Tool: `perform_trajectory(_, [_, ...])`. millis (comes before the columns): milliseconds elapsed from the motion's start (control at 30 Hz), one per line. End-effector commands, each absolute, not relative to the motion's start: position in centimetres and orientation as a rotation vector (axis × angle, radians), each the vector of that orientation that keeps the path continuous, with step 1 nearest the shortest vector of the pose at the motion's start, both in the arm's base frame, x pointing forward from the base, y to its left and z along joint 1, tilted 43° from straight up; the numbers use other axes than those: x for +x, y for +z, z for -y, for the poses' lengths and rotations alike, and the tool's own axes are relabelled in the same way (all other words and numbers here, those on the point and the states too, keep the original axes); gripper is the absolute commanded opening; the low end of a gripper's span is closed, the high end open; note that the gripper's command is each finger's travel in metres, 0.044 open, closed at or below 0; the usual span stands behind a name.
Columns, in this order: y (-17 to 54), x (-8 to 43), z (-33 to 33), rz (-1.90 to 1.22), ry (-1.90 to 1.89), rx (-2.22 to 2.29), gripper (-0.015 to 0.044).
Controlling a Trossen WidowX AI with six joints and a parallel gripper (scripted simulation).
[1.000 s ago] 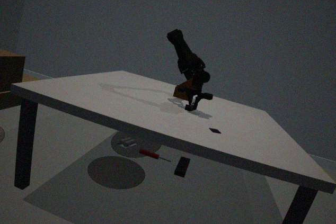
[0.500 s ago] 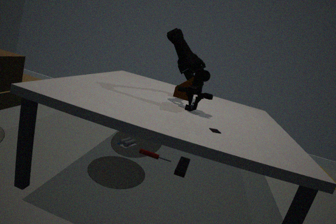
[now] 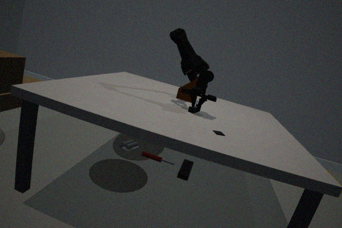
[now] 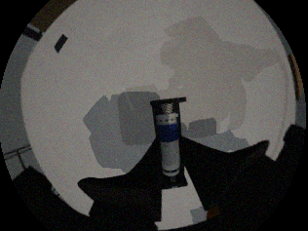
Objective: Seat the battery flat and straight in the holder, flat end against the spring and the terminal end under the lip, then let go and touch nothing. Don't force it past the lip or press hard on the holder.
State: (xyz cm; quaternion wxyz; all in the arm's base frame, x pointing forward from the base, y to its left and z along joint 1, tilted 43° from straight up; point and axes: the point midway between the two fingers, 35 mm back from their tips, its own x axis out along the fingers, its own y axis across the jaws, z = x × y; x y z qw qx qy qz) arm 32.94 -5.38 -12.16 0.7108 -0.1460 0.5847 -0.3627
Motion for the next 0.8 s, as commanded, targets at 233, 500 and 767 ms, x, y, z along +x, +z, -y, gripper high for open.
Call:
perform_trajectory(233, [-12.2,32.8,5.6,-1.252,-0.797,-0.336,0.0069])
perform_trajectory(500, [-12.2,32.2,5.4,-1.246,-0.794,-0.337,0.0069])
perform_trajectory(767, [-12.3,31.6,5.1,-1.241,-0.791,-0.340,0.0069])
